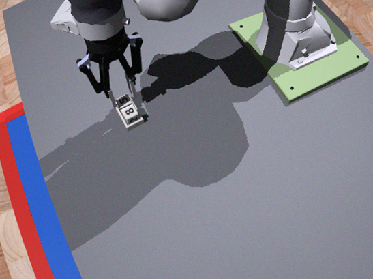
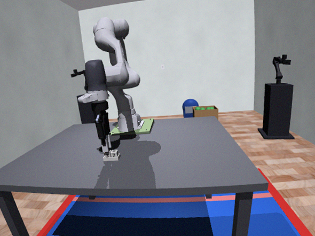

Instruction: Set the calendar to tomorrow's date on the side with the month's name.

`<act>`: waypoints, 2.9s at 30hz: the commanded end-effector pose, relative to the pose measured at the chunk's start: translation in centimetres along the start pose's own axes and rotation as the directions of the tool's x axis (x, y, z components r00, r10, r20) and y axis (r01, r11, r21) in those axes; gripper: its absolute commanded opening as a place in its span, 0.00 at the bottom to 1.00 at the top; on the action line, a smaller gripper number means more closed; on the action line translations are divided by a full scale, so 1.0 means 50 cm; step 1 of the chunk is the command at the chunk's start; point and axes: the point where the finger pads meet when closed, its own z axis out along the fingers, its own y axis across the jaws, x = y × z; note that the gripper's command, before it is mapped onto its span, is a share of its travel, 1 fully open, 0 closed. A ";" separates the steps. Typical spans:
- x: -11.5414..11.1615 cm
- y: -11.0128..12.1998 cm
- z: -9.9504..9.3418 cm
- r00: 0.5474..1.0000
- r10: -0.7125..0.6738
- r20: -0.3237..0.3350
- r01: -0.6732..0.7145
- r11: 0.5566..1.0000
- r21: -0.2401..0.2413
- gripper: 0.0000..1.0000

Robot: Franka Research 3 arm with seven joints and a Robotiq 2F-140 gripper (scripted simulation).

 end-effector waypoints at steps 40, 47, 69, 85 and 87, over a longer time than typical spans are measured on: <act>0.003 0.000 0.001 1.000 0.004 -0.001 -0.004 1.000 0.001 0.28; 0.003 0.000 0.001 1.000 0.004 -0.001 -0.004 1.000 0.001 0.28; 0.003 0.000 0.041 1.000 0.004 -0.001 -0.004 1.000 0.001 0.28; 0.003 0.000 0.058 1.000 0.004 -0.001 -0.004 1.000 0.001 0.28; 0.003 0.000 0.058 1.000 0.004 -0.001 -0.004 1.000 0.001 0.28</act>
